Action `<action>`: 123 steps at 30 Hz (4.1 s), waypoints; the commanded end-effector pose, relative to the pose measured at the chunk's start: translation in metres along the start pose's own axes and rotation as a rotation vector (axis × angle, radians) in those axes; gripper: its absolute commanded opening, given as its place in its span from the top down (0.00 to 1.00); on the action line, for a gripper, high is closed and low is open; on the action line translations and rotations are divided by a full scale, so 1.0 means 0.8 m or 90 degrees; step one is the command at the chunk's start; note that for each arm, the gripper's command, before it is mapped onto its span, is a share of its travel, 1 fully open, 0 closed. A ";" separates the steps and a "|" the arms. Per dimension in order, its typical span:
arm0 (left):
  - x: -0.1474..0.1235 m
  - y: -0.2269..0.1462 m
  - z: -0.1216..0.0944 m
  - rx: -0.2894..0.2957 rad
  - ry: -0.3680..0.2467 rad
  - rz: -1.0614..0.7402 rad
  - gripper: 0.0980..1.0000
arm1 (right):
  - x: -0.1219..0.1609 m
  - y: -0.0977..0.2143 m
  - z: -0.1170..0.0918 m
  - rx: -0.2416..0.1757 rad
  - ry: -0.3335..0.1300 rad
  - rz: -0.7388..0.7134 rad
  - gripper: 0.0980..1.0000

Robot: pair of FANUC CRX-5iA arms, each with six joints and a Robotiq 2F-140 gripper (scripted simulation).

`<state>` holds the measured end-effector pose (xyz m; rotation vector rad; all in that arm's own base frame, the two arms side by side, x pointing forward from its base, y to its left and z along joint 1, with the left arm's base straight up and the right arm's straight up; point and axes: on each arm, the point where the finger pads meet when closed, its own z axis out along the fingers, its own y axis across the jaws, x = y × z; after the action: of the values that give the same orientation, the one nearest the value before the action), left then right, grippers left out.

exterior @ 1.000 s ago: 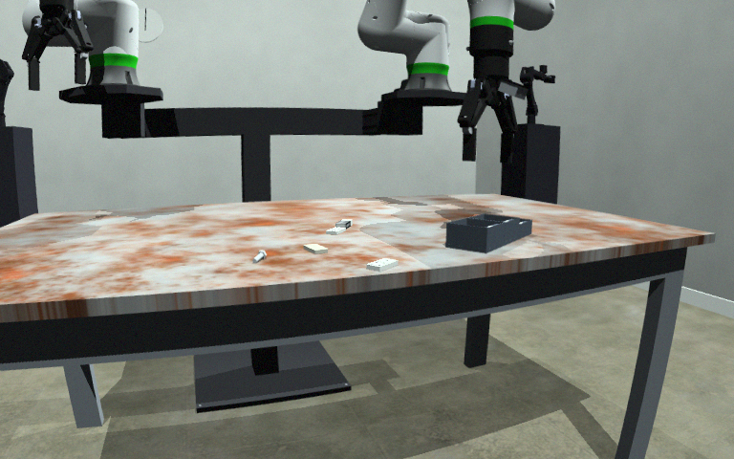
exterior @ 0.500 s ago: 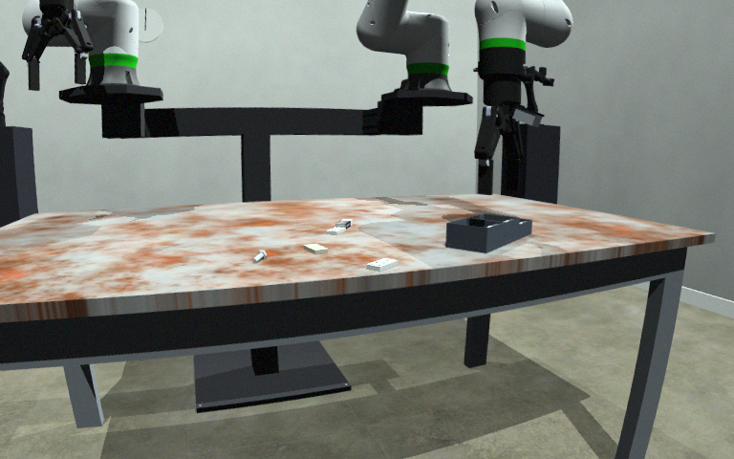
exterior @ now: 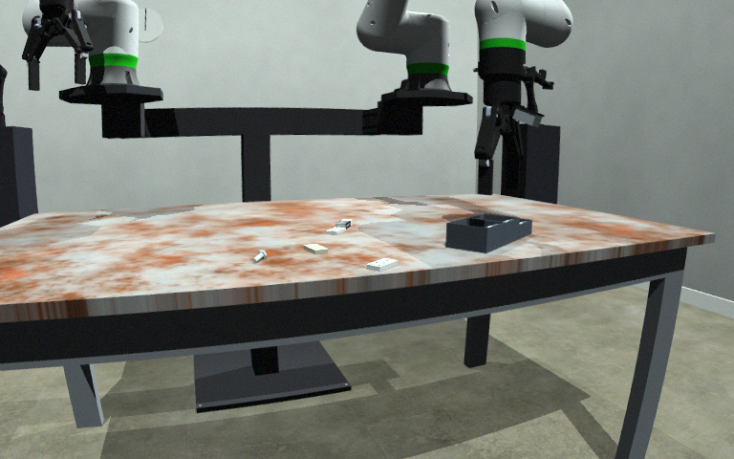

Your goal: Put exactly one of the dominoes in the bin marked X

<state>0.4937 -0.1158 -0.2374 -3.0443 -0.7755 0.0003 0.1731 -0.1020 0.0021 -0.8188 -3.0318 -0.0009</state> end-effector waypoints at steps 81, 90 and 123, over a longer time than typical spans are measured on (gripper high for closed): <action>-0.154 0.208 -0.057 -0.001 0.001 0.218 0.75 | -0.001 0.000 -0.001 0.000 -0.001 0.000 0.00; -0.207 0.279 -0.028 -0.001 0.001 0.218 0.75 | -0.001 0.000 -0.001 0.000 -0.001 0.000 0.00; -0.277 0.374 0.008 -0.001 0.001 0.218 0.75 | -0.001 0.000 -0.001 0.000 -0.001 0.000 0.00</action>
<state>0.4413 -0.4844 -0.2452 -3.1315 -0.2451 0.0004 0.1731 -0.1020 0.0021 -0.8188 -3.0318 -0.0009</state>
